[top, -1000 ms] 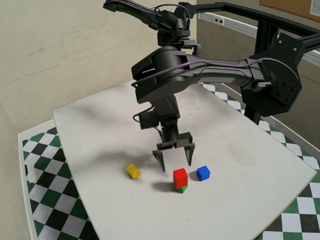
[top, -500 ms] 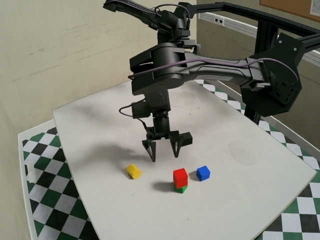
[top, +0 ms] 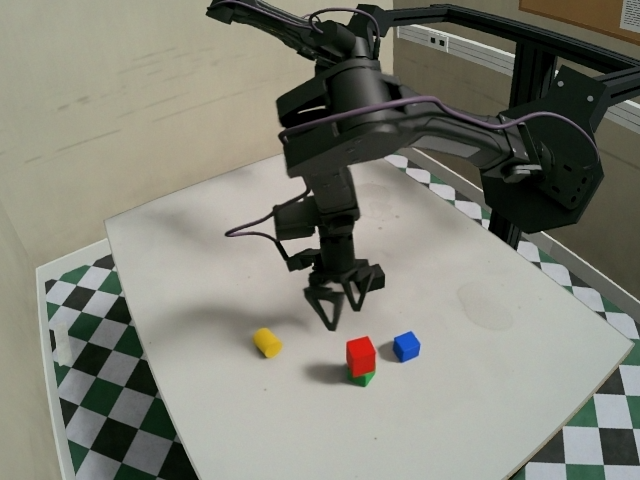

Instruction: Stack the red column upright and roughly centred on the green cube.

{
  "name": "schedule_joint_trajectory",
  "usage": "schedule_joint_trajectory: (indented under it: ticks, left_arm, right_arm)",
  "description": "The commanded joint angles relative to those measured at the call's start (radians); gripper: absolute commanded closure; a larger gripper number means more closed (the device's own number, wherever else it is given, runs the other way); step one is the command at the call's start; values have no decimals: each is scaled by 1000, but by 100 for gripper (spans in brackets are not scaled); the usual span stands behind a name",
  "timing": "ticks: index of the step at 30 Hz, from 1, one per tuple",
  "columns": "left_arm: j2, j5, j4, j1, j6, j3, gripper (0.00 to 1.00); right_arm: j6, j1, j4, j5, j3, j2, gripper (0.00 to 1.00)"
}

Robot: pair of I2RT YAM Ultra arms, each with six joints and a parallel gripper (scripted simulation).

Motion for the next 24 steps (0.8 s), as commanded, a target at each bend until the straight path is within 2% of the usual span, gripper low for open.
schedule_joint_trajectory:
  ticks: [1,7,9,17,24]
  left_arm:
    - [-88,131,59,19,-144,-81,0]
    - [-217,290,176,79,-249,-226,0]
    - [-217,290,176,79,-249,-226,0]
    - [-365,541,397,196,-392,-434,0]
    - [-417,734,578,310,-505,-574,0]
  right_arm:
    - [0,20,-9,-2,13,-15,0]
    - [0,20,-9,-2,13,-15,0]
    - [0,20,-9,-2,13,-15,0]
    - [0,20,-9,-2,13,-15,0]
    - [0,20,-9,-2,13,-15,0]
